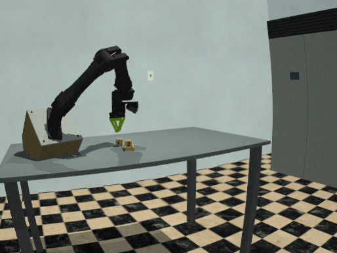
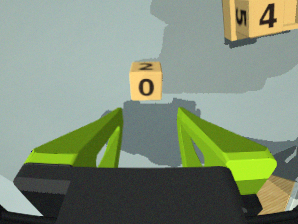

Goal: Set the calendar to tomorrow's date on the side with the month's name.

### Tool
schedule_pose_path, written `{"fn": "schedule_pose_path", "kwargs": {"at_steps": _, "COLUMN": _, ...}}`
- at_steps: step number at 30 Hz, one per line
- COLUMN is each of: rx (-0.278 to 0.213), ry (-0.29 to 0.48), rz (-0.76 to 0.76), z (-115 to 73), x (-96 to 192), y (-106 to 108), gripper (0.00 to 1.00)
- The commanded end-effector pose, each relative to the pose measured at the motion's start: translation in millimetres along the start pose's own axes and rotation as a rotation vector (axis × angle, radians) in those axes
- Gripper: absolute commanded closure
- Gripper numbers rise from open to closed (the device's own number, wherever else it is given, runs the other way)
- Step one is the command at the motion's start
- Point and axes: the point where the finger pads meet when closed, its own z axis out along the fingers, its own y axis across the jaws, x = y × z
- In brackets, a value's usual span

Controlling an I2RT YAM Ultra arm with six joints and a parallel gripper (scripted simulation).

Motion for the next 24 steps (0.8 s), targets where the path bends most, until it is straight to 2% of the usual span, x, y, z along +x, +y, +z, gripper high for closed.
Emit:
{"fn": "schedule_pose_path", "kwargs": {"at_steps": 1, "rx": -0.007, "ry": -0.017, "rz": -0.007, "z": 3.6, "x": -1.8, "y": 1.2, "gripper": 0.55}}
{"fn": "schedule_pose_path", "kwargs": {"at_steps": 3, "rx": -0.031, "ry": -0.033, "rz": 0.000, "z": -1.9, "x": -7.1, "y": 7.6, "gripper": 0.55}}
{"fn": "schedule_pose_path", "kwargs": {"at_steps": 6, "rx": -0.004, "ry": -0.017, "rz": -0.032, "z": 11.8, "x": 5.6, "y": 4.4, "gripper": 0.55}}
{"fn": "schedule_pose_path", "kwargs": {"at_steps": 8, "rx": -0.003, "ry": -0.015, "rz": -0.015, "z": 16.5, "x": 0.6, "y": 3.0, "gripper": 0.55}}
{"fn": "schedule_pose_path", "kwargs": {"at_steps": 11, "rx": -0.030, "ry": -0.033, "rz": 0.004, "z": 10.9, "x": -8.4, "y": 7.2, "gripper": 0.55}}
{"fn": "schedule_pose_path", "kwargs": {"at_steps": 13, "rx": -0.030, "ry": -0.033, "rz": 0.004, "z": 10.9, "x": -8.4, "y": 7.2, "gripper": 0.55}}
{"fn": "schedule_pose_path", "kwargs": {"at_steps": 16, "rx": -0.004, "ry": -0.016, "rz": -0.032, "z": 23.2, "x": 5.6, "y": 4.4, "gripper": 0.55}}
{"fn": "schedule_pose_path", "kwargs": {"at_steps": 20, "rx": -0.029, "ry": -0.033, "rz": 0.008, "z": 19.3, "x": -9.7, "y": 5.6, "gripper": 0.55}}
{"fn": "schedule_pose_path", "kwargs": {"at_steps": 24, "rx": -0.014, "ry": -0.023, "rz": -0.022, "z": 27.3, "x": 1.3, "y": 6.1, "gripper": 0.55}}
